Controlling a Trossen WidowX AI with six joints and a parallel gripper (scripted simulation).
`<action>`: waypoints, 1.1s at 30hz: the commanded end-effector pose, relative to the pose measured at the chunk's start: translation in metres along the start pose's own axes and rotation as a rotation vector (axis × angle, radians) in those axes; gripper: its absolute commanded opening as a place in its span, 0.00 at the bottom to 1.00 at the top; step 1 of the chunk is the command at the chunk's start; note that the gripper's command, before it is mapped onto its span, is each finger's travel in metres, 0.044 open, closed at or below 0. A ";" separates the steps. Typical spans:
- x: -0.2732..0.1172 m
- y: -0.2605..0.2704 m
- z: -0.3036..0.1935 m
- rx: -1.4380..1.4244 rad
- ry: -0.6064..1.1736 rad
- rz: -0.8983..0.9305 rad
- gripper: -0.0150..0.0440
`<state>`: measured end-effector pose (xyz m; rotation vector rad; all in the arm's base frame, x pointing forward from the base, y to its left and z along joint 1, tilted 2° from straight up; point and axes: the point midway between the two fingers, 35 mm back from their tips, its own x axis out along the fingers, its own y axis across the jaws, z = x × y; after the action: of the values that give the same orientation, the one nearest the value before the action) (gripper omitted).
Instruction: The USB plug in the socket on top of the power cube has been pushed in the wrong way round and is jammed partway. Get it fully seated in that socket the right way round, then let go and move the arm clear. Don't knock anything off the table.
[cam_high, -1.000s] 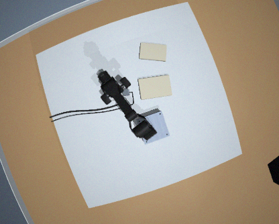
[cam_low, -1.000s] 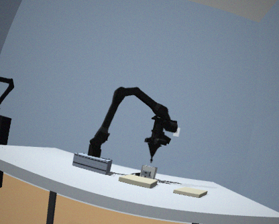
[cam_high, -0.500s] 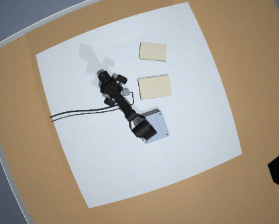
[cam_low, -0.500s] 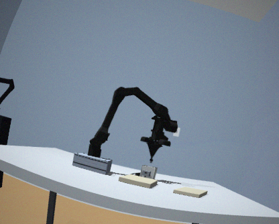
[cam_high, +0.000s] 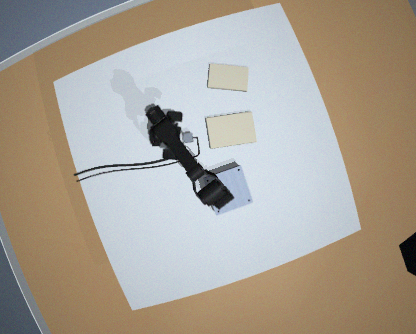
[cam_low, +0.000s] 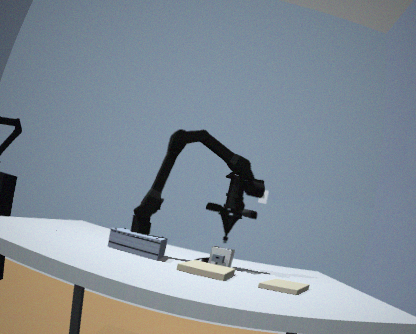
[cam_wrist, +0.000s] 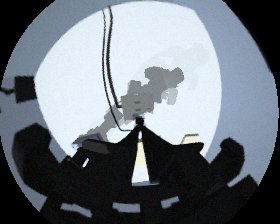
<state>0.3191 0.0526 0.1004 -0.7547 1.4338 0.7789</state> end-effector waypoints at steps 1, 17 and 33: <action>0.000 0.000 0.000 -0.103 0.000 0.001 0.25; 0.000 0.000 0.000 -0.273 0.000 0.001 0.25; 0.001 0.000 -0.001 -0.261 0.004 -0.001 0.25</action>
<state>0.3187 0.0525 0.0997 -0.9561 1.3461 0.9820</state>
